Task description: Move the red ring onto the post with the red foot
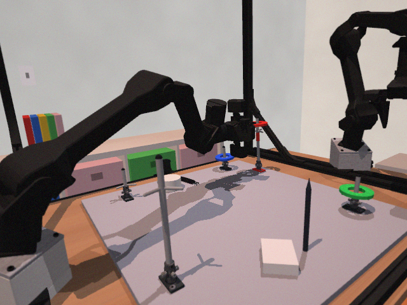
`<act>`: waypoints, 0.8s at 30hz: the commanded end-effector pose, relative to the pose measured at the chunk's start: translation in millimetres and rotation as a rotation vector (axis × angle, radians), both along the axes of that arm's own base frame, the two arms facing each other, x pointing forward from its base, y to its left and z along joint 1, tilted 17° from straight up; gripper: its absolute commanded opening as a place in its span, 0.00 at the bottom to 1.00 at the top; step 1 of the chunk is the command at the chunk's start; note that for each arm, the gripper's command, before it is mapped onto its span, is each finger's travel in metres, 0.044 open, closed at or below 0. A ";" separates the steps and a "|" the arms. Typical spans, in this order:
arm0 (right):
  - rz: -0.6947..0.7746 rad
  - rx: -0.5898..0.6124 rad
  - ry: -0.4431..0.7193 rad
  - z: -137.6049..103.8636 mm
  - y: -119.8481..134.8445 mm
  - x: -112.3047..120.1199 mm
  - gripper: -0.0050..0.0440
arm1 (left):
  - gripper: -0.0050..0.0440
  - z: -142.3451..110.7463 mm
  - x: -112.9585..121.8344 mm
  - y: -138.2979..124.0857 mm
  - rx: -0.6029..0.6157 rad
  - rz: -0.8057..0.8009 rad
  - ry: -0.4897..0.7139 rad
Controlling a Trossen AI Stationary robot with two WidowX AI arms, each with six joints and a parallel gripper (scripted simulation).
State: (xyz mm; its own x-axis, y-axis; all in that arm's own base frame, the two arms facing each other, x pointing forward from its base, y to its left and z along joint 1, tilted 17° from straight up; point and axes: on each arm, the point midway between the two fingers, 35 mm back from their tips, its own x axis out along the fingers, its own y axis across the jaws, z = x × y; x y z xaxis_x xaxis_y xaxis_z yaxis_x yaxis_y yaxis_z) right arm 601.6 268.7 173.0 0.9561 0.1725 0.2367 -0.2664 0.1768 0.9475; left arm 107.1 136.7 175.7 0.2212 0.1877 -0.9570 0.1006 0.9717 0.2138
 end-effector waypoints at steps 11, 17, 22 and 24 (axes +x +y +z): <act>0.001 -0.006 0.000 -18.9 -2.9 5.5 0.10 | 0.92 0.5 0.2 -0.6 -0.003 0.002 -0.003; 0.001 -0.006 0.000 -18.9 -2.9 5.5 0.10 | 0.92 0.5 0.2 -0.6 -0.003 0.002 -0.003; 0.001 -0.006 0.000 -18.9 -2.9 5.5 0.10 | 0.92 0.5 0.2 -0.6 -0.003 0.002 -0.003; 0.000 -0.002 -0.002 -16.9 -3.0 5.1 0.20 | 0.92 0.5 0.2 -0.6 -0.003 0.002 -0.003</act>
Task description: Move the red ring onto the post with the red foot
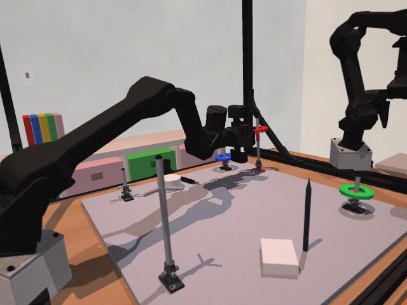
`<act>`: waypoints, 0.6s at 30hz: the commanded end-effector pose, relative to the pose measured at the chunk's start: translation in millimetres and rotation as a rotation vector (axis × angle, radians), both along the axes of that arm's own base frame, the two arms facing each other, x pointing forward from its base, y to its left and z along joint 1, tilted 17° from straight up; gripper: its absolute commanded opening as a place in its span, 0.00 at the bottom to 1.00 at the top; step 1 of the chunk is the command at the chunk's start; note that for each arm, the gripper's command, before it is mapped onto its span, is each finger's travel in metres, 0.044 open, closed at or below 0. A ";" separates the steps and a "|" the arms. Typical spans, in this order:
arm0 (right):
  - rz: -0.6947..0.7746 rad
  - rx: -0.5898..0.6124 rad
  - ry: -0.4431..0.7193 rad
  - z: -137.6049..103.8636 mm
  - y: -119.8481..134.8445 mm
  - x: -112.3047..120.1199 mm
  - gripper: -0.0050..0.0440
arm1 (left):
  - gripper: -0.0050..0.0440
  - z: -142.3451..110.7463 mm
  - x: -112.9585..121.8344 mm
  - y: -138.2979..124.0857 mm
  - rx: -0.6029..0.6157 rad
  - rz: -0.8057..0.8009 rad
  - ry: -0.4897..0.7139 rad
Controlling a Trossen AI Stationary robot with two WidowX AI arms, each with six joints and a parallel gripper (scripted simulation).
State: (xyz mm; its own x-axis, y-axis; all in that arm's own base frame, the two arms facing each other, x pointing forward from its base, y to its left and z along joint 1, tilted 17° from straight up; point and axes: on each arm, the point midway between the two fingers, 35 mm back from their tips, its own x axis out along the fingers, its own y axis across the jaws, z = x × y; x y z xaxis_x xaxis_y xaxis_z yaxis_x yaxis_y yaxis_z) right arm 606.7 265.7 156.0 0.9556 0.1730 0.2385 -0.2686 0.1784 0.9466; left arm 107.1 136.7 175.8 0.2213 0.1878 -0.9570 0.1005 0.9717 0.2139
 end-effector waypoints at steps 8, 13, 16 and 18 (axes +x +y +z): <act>0.000 0.000 0.000 0.0 0.0 0.0 0.59 | 0.92 0.4 0.2 -0.7 -0.003 0.002 -0.003; 0.000 0.000 0.000 0.0 0.0 0.0 0.84 | 0.92 0.4 0.2 -0.7 -0.003 0.002 -0.003; 0.000 0.000 0.000 0.0 0.0 0.0 0.89 | 0.92 0.4 0.2 -0.7 -0.003 0.002 -0.003; 0.000 0.000 0.000 0.0 0.0 0.0 0.92 | 0.92 0.4 0.2 -0.7 -0.003 0.002 -0.003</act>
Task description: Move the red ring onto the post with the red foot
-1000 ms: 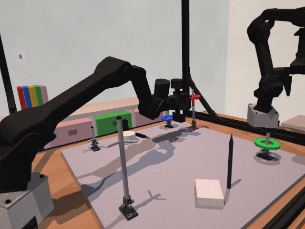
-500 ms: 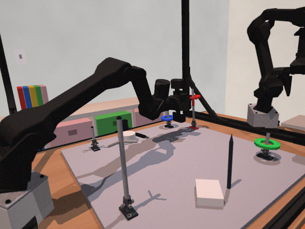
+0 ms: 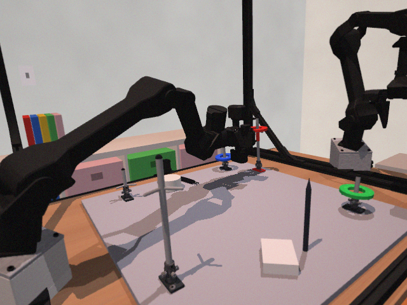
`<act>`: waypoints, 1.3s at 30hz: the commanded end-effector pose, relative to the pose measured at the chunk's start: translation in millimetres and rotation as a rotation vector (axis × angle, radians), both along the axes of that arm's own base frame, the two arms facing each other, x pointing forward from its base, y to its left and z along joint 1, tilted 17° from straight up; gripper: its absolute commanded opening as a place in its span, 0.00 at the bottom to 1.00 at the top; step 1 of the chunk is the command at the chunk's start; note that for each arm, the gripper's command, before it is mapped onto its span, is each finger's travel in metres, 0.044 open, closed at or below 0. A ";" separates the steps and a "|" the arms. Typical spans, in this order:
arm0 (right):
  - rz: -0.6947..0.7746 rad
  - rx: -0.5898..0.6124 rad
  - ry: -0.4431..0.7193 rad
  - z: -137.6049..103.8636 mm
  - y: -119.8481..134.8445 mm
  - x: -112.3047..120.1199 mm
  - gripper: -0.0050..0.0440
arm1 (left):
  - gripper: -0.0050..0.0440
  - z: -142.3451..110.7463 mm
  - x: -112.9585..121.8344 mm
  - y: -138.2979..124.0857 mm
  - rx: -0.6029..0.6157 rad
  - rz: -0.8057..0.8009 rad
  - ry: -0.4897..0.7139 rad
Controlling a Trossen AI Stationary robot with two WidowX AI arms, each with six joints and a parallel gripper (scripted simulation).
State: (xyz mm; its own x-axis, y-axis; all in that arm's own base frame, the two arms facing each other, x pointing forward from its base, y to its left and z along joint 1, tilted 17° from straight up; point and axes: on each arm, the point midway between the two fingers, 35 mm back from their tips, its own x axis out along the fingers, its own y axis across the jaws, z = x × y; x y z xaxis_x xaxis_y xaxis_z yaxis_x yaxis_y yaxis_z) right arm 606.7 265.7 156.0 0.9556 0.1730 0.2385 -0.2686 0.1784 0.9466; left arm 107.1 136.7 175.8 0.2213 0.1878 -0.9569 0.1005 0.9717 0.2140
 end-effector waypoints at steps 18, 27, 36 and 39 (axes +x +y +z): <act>0.000 0.000 0.000 0.0 0.0 0.0 0.92 | 0.92 0.4 0.2 -0.7 -0.003 0.002 -0.003; 0.001 -0.004 0.002 -7.8 -3.5 -30.2 0.92 | 0.92 0.4 0.2 -0.7 -0.003 0.002 -0.003; 0.001 -0.004 0.002 -7.8 -3.5 -30.2 0.92 | 0.92 0.4 0.2 -0.7 -0.003 0.002 -0.003; 0.001 -0.004 0.002 2.9 -1.1 -32.8 0.92 | 0.92 0.4 0.2 -0.7 -0.003 0.002 -0.003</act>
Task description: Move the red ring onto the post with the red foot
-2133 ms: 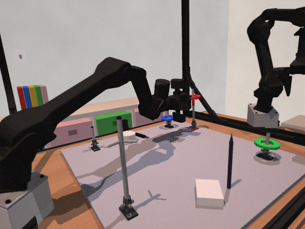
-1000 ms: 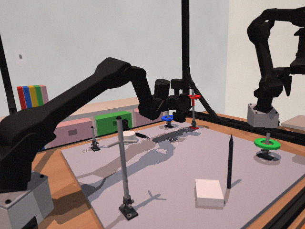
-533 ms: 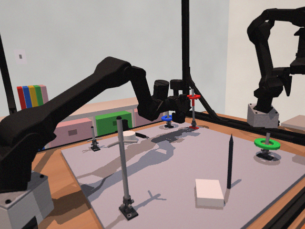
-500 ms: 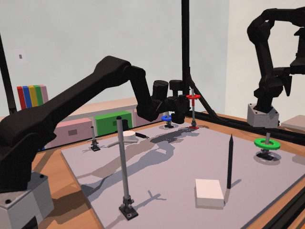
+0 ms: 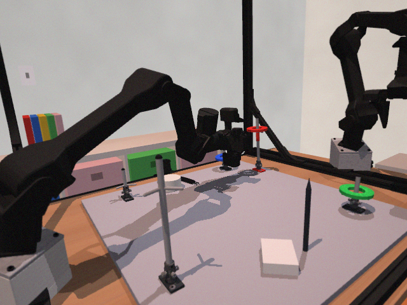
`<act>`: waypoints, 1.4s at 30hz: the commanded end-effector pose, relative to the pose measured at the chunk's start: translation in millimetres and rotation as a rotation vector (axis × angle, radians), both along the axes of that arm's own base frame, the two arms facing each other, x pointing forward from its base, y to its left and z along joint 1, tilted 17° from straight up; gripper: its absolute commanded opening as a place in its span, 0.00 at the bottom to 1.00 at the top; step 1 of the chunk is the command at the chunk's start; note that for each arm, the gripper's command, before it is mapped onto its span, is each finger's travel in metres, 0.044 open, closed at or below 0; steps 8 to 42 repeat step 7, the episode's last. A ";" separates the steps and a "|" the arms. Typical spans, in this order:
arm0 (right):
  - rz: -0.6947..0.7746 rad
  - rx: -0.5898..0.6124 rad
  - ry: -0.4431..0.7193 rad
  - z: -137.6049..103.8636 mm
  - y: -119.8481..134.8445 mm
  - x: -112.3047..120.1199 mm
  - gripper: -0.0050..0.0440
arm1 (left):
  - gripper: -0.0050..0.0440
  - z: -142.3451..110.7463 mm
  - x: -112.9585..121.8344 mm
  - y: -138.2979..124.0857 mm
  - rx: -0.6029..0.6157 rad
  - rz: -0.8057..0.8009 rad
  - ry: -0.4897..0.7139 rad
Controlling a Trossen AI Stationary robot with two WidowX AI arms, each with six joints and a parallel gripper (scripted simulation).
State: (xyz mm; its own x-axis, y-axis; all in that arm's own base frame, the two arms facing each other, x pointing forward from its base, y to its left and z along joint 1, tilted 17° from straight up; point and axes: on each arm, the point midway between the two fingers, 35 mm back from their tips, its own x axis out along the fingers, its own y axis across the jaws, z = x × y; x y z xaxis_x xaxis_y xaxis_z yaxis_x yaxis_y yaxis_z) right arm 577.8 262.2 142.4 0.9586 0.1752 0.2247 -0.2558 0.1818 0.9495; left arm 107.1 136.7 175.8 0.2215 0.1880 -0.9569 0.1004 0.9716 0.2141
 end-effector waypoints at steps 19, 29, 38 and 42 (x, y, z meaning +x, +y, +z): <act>-0.001 0.000 -0.011 53.1 9.1 -14.6 0.92 | 0.92 0.3 0.2 -0.7 -0.003 0.002 -0.003; -0.001 0.000 -0.011 53.1 9.1 -14.6 0.92 | 0.92 0.3 0.2 -0.7 -0.003 0.002 -0.003; -0.001 0.000 -0.011 53.1 9.1 -14.6 0.92 | 0.92 0.3 0.2 -0.7 -0.003 0.002 -0.003; -0.001 0.000 -0.011 53.1 9.1 -14.6 0.92 | 0.92 0.3 0.2 -0.7 -0.003 0.002 -0.003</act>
